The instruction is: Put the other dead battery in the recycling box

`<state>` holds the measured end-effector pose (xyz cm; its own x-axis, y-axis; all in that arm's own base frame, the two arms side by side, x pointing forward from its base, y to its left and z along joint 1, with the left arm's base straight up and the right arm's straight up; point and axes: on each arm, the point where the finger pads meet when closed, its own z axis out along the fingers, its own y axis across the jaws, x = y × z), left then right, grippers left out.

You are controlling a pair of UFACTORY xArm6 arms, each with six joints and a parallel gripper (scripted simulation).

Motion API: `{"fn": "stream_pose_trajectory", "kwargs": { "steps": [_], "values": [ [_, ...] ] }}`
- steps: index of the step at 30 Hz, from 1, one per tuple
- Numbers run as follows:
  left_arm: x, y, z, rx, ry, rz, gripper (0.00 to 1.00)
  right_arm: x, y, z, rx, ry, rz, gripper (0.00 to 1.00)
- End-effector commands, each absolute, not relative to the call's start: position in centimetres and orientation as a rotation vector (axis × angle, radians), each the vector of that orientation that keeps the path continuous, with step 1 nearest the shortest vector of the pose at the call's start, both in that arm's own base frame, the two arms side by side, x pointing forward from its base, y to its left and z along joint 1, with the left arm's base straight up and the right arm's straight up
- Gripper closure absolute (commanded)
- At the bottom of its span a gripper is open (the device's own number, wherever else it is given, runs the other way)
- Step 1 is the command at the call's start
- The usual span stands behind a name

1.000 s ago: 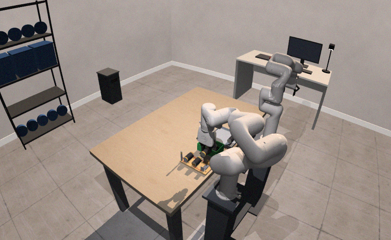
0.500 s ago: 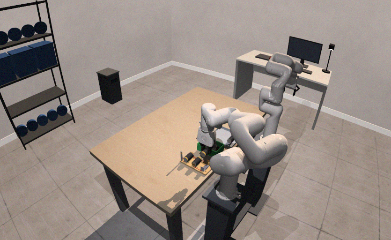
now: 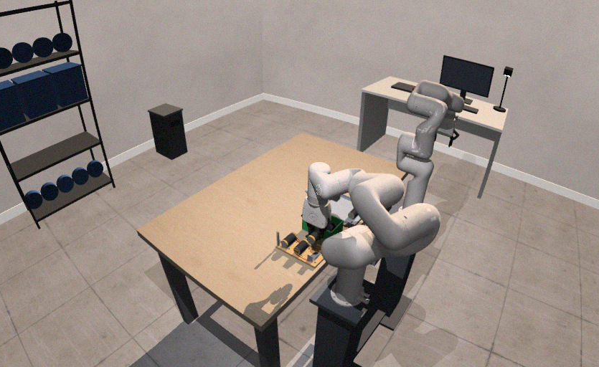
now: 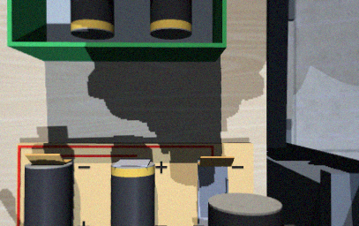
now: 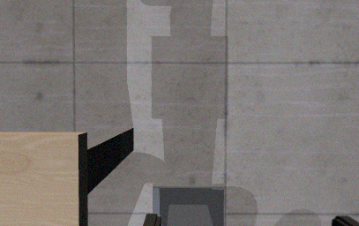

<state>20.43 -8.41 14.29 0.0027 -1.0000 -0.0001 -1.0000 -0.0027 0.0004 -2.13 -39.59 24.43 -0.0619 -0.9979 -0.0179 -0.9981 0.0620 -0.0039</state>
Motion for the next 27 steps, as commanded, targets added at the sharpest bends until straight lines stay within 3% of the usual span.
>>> {"fn": "stream_pose_trajectory", "kwargs": {
  "steps": [1, 27],
  "values": [
    [20.9, -8.8, 12.1, 2.221, -2.226, 0.025, 0.72, -2.1, -39.9, 25.0, -2.162, 2.28, 0.0, 0.0],
    [20.9, -9.1, 9.5, 2.222, -2.225, 0.025, 0.72, -2.1, -39.9, 25.0, -2.162, 2.28, 0.0, 0.0]
  ]
}}
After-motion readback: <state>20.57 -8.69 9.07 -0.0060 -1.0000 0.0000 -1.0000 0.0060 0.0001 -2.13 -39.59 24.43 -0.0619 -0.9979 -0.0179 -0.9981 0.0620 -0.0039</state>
